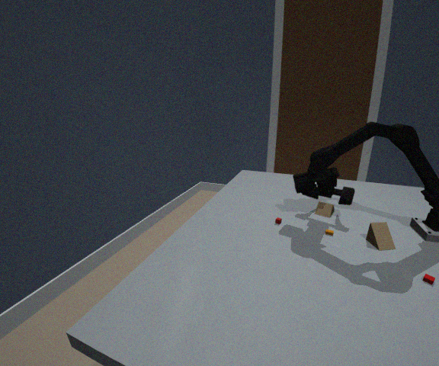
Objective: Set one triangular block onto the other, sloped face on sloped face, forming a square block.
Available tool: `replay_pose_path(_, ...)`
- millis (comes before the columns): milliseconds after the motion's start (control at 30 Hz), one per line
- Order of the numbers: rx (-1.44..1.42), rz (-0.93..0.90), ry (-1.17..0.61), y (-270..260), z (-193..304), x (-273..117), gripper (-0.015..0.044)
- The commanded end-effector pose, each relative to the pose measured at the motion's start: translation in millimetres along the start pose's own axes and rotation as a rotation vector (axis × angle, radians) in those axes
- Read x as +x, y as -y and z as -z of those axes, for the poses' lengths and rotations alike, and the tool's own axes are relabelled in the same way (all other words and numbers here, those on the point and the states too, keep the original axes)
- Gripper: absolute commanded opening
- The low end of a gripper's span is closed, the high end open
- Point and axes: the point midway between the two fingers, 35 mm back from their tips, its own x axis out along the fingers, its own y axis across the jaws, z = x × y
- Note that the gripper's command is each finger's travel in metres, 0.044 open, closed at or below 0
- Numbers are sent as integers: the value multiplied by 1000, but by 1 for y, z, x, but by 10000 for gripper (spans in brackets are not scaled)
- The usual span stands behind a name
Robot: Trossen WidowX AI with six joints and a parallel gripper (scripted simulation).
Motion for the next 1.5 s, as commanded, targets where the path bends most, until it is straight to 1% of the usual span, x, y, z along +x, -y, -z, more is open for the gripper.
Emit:
replay_pose_path(0, -4, 0, -2, 0, 0, 0, 440)
replay_pose_path(200, -5, -1, -2, 0, -2, -2, 440)
replay_pose_path(267, -14, -6, -2, -2, -15, -15, 440)
replay_pose_path(367, -40, -22, -2, -1, -54, -50, 440)
replay_pose_path(433, -52, -28, -2, 1, -72, -65, 440)
replay_pose_path(600, -31, -36, -23, 0, -75, -67, 440)
replay_pose_path(633, -46, -1, -62, 2, -73, -60, 440)
replay_pose_path(700, -95, 114, -221, 10, -68, -37, 440)
replay_pose_path(800, -149, 247, -520, 20, -60, -9, 440)
replay_pose_path(900, -162, 292, -844, 24, -55, 8, 440)
replay_pose_path(1000, -130, 242, -1170, 20, -59, 18, 440)
replay_pose_path(1100, -50, 94, -1470, 9, -75, 24, 440)
replay_pose_path(1133, -20, 38, -1541, 6, -82, 26, 440)
replay_pose_path(1200, 6, -10, -1595, 3, -87, 28, 440)
replay_pose_path(1467, 7, -11, -1594, 2, -82, 28, 440)
